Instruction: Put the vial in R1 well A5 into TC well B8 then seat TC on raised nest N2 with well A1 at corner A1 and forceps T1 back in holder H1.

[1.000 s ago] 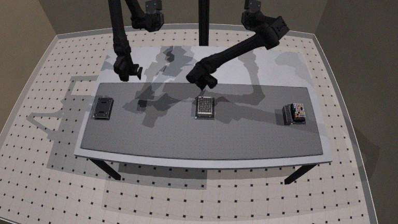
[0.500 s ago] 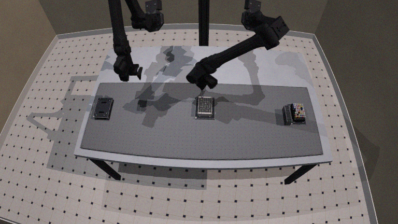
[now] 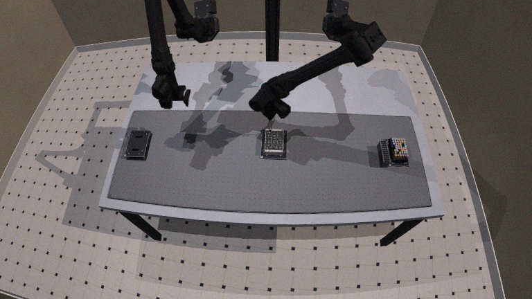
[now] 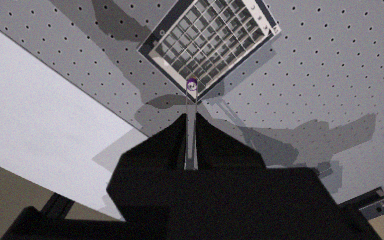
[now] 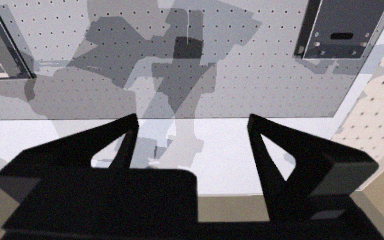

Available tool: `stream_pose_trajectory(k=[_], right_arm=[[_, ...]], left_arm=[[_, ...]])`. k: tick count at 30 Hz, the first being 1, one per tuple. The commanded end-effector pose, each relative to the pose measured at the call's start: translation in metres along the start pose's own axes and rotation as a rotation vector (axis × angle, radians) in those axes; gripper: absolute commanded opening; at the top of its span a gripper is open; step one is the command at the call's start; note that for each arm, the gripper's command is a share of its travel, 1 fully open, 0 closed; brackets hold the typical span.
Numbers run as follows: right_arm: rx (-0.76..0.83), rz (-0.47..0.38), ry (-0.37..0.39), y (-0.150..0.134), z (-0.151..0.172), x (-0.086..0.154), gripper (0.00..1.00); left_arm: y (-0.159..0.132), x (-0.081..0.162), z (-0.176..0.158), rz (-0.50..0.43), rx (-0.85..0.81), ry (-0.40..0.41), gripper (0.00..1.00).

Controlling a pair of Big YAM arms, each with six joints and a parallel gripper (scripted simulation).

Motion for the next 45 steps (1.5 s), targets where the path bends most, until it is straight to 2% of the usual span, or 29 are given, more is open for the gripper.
stream_pose_trajectory(k=[1,45], right_arm=[[0.013,-0.017,0.002,0.0075,0.0002,0.0029,1.0],[0.013,-0.017,0.002,0.0075,0.0002,0.0029,1.0]], left_arm=[[0.0039,0.0038,-0.0079,-0.001,0.004,-0.013,0.09],[0.0039,0.0038,-0.0079,-0.001,0.004,-0.013,0.11]])
Point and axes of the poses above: on each arm, the point where the finger pads meet when closed, its own x axis back along the fingers, its own z axis across the jaws, y = z × x, the point moved 2 cm from there along x, back along the fingers, and after that the axes turned 11 degrees about -x, right-handed, at the moved point
